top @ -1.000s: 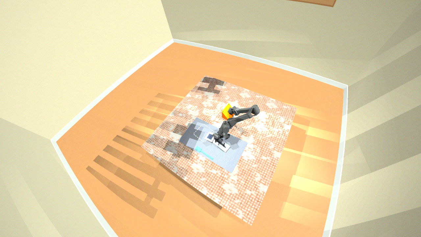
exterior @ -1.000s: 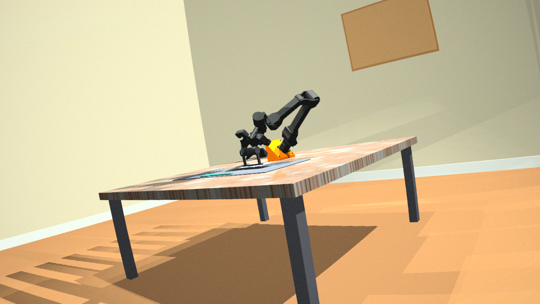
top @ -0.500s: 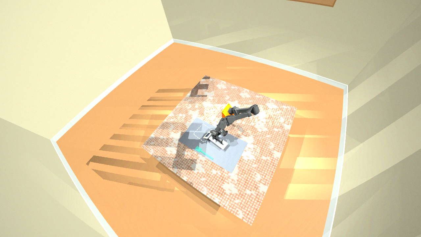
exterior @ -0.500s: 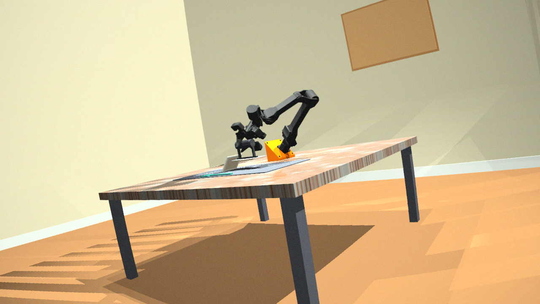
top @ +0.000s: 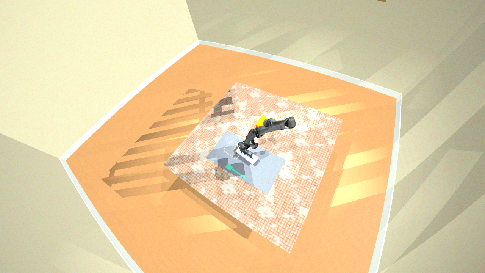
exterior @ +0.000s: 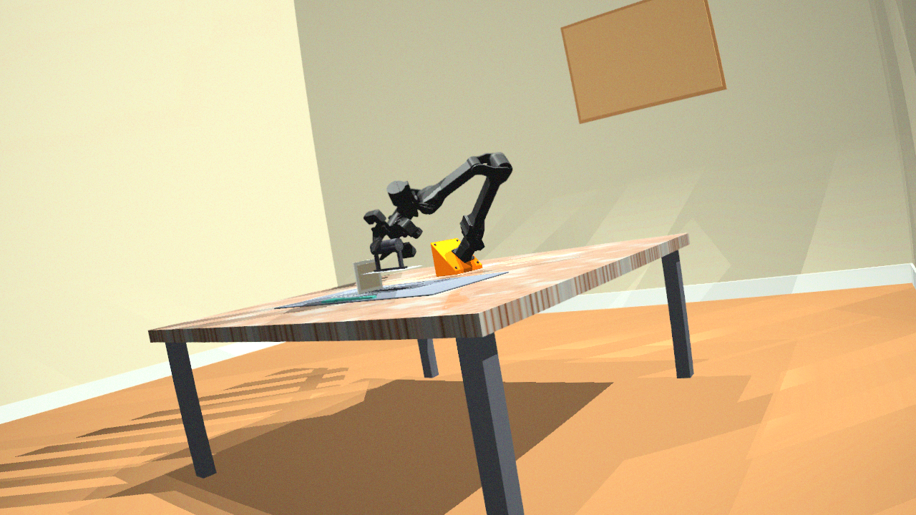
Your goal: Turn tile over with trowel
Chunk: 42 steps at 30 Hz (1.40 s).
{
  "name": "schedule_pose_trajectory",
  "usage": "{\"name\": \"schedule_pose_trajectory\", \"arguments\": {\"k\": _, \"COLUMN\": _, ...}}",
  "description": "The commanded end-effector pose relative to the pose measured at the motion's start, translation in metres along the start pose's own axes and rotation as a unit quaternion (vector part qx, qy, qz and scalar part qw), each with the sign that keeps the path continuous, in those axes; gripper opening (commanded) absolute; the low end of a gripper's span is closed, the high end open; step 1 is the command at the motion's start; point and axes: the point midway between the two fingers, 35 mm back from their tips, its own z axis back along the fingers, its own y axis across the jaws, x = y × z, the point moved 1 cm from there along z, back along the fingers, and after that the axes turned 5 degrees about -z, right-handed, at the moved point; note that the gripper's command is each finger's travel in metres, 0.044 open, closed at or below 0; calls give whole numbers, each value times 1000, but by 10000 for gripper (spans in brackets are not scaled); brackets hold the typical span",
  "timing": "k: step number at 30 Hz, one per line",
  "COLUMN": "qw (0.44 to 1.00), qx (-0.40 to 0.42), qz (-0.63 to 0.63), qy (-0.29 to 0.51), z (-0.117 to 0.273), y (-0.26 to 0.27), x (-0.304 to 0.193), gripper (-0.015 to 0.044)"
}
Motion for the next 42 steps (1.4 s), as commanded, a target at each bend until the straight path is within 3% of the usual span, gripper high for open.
{"name": "schedule_pose_trajectory", "arguments": {"k": 1, "qw": 1000, "qx": -3, "qz": 3, "qy": 0, "z": 0, "y": -1, "x": -7, "gripper": 0}}
{"name": "schedule_pose_trajectory", "arguments": {"k": 7, "qw": 1000, "qx": -3, "qz": 3, "qy": 0, "z": 1, "y": -2, "x": -4, "gripper": 0}}
{"name": "schedule_pose_trajectory", "arguments": {"k": 20, "qw": 1000, "qx": -3, "qz": 2, "qy": 0, "z": 20, "y": -18, "x": 55, "gripper": 0}}
{"name": "schedule_pose_trajectory", "arguments": {"k": 42, "qw": 1000, "qx": -3, "qz": 2, "qy": 0, "z": 20, "y": -18, "x": 56, "gripper": 0}}
